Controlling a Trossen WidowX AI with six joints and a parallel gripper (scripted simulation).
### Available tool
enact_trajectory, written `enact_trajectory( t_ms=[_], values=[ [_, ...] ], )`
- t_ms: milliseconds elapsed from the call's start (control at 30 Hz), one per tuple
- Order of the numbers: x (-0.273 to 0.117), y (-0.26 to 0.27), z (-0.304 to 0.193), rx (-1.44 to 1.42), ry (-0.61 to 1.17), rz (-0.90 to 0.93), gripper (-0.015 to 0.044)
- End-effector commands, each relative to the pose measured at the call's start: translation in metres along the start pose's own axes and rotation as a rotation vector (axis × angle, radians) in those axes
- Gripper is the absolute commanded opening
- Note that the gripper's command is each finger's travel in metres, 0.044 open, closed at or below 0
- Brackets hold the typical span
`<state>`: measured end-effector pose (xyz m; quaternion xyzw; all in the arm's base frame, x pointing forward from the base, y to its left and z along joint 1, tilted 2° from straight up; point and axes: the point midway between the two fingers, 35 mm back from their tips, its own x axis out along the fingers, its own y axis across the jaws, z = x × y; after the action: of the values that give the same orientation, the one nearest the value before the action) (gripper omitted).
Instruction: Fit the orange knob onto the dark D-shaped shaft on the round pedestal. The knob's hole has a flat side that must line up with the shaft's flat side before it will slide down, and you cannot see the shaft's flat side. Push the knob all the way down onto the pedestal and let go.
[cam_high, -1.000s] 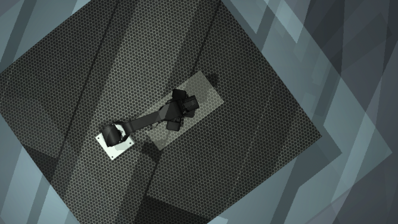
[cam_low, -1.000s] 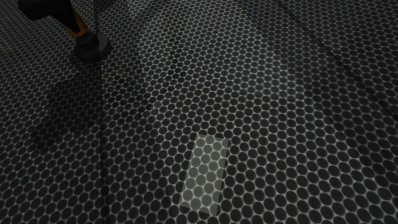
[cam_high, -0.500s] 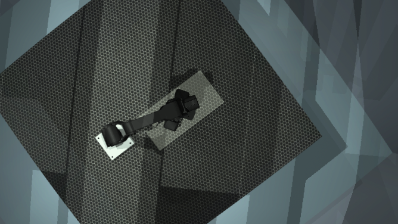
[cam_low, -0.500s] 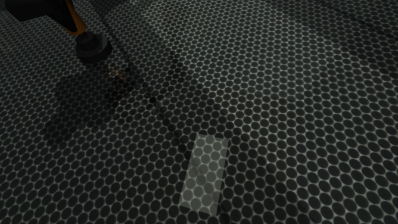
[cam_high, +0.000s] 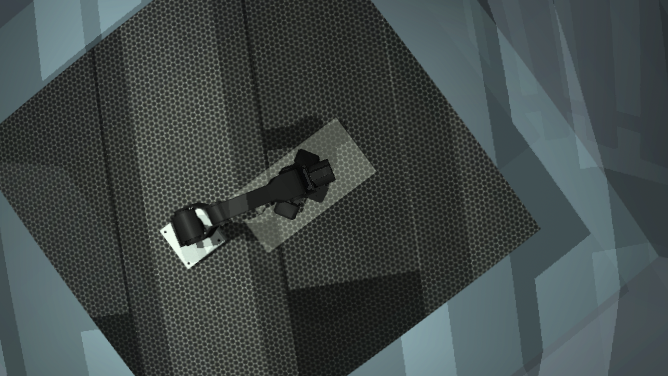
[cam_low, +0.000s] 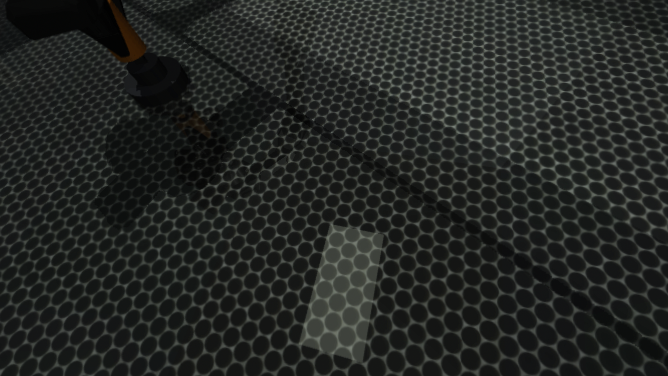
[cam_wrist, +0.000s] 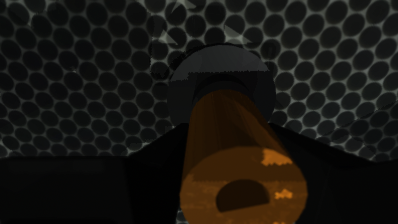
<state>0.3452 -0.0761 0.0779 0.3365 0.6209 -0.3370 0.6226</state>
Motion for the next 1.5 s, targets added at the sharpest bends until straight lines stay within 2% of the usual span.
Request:
enact_trajectory(
  t_ms=[0,600,867,1467],
  values=[
    [0.0005,-0.0018,-0.001,0.006,-0.002,-0.004,0.0],
    [-0.0045,-0.0023,-0.0009,0.006,-0.002,-0.004,0.0],
    [-0.0028,0.0004,0.0014,0.216,-0.003,-0.004,0.0],
    [-0.0013,-0.002,-0.0012,0.216,-0.002,-0.004,0.0]
  ],
)
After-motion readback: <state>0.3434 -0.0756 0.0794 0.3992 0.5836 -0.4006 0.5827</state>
